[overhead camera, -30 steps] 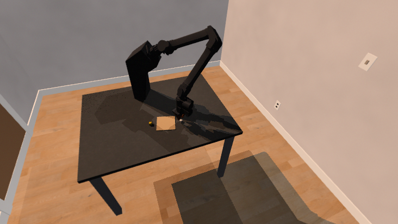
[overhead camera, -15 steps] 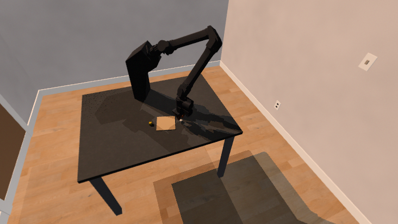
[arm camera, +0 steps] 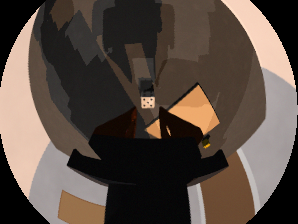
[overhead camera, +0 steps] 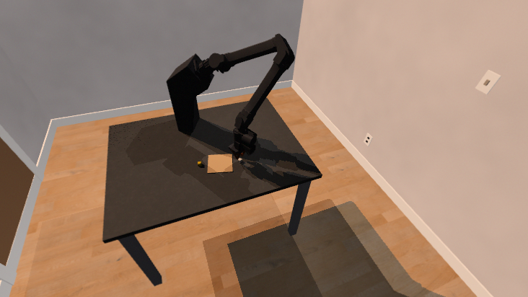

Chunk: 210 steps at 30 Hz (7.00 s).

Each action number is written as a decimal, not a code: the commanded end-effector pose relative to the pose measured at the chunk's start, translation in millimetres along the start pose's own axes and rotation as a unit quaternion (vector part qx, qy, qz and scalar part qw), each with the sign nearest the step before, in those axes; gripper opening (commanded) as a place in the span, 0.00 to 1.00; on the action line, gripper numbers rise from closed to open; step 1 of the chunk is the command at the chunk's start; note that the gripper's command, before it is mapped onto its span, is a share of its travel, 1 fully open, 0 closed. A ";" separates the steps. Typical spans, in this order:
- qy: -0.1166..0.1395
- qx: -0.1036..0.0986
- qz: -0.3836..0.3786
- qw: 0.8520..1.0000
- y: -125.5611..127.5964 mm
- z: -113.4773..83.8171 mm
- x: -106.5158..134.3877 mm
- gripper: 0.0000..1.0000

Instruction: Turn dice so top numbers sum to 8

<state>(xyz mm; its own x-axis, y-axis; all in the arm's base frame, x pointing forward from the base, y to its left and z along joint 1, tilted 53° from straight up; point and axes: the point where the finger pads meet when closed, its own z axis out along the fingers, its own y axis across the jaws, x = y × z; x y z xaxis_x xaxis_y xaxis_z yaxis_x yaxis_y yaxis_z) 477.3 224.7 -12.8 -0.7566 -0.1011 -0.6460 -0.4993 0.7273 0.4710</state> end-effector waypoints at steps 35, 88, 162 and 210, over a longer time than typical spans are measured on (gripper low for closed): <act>0.007 -0.004 0.000 1.000 7.6 4.0 8.7 0.34; -0.001 -0.005 -0.005 1.000 8.9 28.5 -0.4 0.34; 0.000 0.004 0.002 1.000 -4.0 -71.3 2.1 0.15; -0.002 -0.005 -0.462 0.887 9.9 -65.5 -3.3 0.15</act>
<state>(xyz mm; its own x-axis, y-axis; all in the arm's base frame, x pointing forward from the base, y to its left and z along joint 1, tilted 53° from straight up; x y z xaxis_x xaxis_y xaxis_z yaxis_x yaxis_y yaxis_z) 446.9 178.5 31.9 -0.1694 -0.5934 -0.7869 -0.8910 0.4335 -0.1350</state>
